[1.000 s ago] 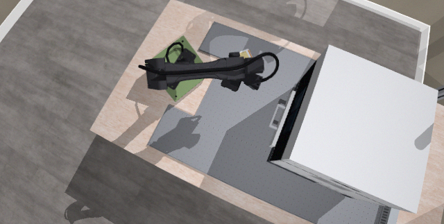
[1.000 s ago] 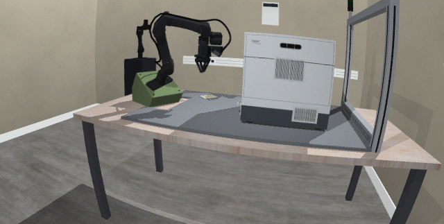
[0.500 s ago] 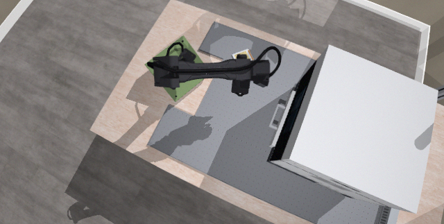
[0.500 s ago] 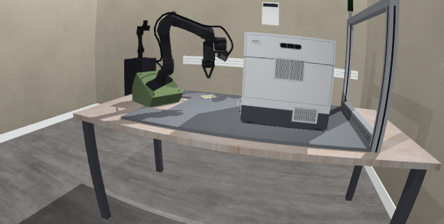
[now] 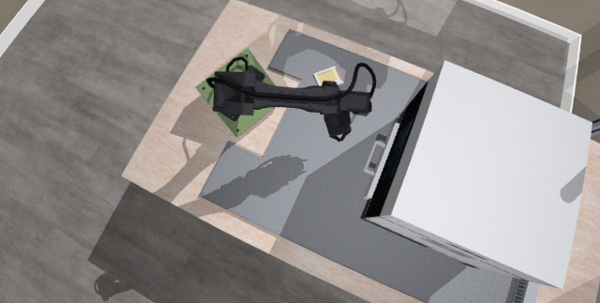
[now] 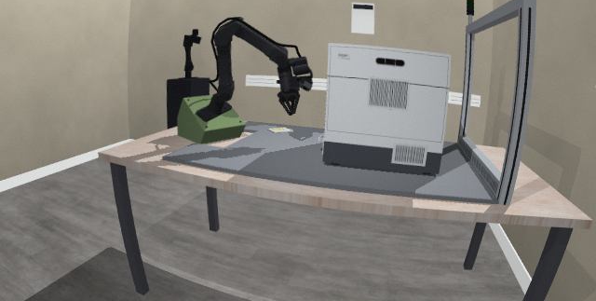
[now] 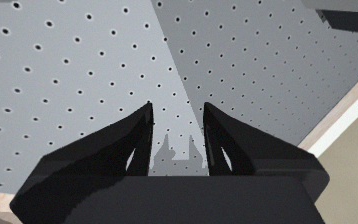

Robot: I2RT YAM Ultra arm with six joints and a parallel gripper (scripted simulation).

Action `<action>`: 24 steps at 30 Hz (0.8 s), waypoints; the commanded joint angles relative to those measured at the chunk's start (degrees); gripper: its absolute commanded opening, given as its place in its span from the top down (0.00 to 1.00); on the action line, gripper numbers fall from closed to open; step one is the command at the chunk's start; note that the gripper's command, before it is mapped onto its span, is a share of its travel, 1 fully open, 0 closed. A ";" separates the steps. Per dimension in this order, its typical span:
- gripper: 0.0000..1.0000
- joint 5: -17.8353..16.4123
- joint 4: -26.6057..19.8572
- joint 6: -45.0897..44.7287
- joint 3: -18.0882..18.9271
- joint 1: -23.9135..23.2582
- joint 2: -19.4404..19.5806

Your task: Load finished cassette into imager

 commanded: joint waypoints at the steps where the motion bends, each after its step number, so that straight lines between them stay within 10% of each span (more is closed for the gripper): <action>1: 0.65 0.73 9.06 -11.35 -1.31 -0.92 0.46; 14: 0.65 -8.01 37.34 -45.23 -7.69 -8.65 6.86; 24: 0.65 -17.18 53.31 -64.70 -16.68 -12.42 2.10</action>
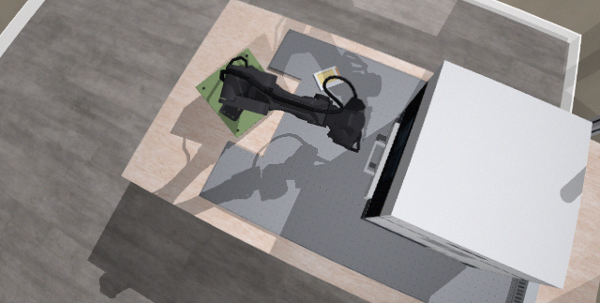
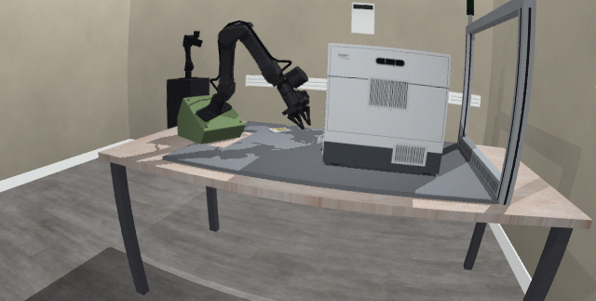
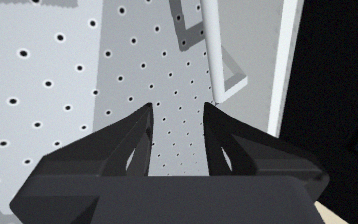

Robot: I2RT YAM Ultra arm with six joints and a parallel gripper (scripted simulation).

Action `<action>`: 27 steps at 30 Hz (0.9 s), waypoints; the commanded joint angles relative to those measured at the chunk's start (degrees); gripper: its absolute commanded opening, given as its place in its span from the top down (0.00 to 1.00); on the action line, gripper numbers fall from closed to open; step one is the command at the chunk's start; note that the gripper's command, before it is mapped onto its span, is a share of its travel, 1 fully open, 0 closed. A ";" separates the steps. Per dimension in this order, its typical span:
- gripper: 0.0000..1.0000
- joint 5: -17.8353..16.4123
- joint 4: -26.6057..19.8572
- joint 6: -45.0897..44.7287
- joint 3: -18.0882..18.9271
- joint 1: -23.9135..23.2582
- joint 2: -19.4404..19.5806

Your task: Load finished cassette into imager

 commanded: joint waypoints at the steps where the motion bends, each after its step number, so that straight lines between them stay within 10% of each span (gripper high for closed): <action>1: 0.65 -6.04 8.47 -10.83 -2.95 -1.38 -2.36; 8: 0.65 -11.79 13.73 -16.93 -5.81 -3.88 -2.07; 27: 0.65 -12.16 13.63 -16.64 -4.77 -3.68 -1.48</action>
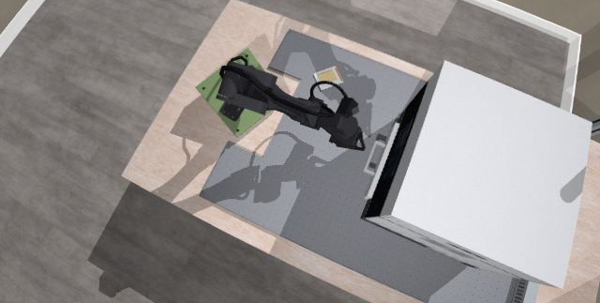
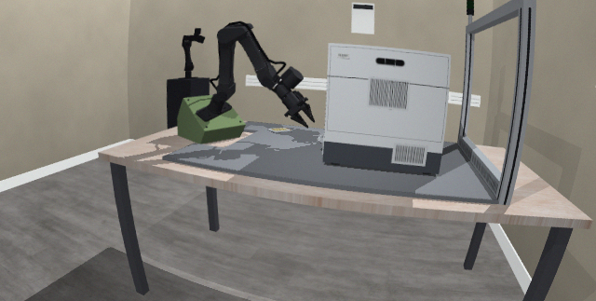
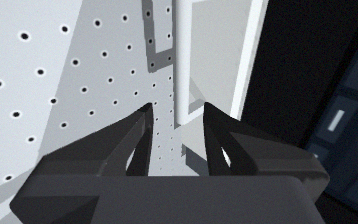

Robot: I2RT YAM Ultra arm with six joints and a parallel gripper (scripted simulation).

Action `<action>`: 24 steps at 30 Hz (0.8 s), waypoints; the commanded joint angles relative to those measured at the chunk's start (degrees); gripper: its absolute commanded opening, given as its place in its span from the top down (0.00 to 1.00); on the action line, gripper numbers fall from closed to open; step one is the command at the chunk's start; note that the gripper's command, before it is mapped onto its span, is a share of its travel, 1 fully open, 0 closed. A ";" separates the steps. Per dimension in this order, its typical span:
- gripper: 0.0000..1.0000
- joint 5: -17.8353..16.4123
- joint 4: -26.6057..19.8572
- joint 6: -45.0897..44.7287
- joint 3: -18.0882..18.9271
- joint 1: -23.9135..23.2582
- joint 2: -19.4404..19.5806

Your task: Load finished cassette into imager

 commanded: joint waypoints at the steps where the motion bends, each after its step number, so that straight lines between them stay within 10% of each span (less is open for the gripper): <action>1: 0.65 -0.60 0.17 0.04 0.37 0.19 -0.41; 24: 0.65 -2.60 5.09 -0.57 4.58 -1.90 7.66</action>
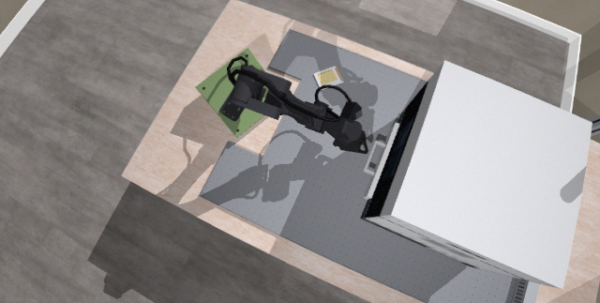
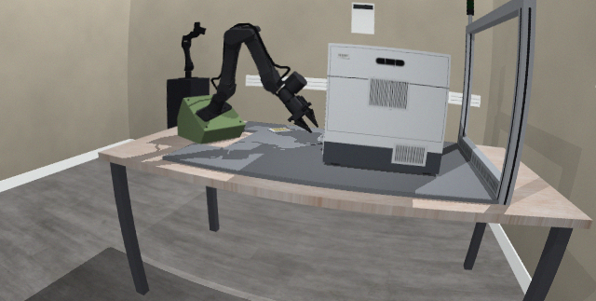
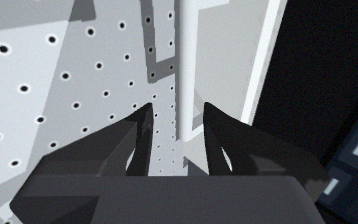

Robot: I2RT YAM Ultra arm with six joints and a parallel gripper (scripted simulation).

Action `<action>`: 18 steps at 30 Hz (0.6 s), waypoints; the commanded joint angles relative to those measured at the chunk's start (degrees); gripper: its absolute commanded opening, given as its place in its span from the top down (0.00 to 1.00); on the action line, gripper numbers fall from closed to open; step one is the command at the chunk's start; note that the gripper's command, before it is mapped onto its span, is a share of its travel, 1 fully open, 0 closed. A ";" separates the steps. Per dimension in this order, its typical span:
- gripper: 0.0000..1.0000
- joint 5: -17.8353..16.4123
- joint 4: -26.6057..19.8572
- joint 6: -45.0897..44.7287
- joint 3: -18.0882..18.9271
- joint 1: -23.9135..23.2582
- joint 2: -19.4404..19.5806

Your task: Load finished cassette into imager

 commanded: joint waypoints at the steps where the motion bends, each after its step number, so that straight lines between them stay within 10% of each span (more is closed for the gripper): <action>1: 0.65 -1.27 1.20 -0.17 2.28 -0.35 1.37; 18: 0.65 -2.22 3.68 -0.41 5.05 -1.14 6.54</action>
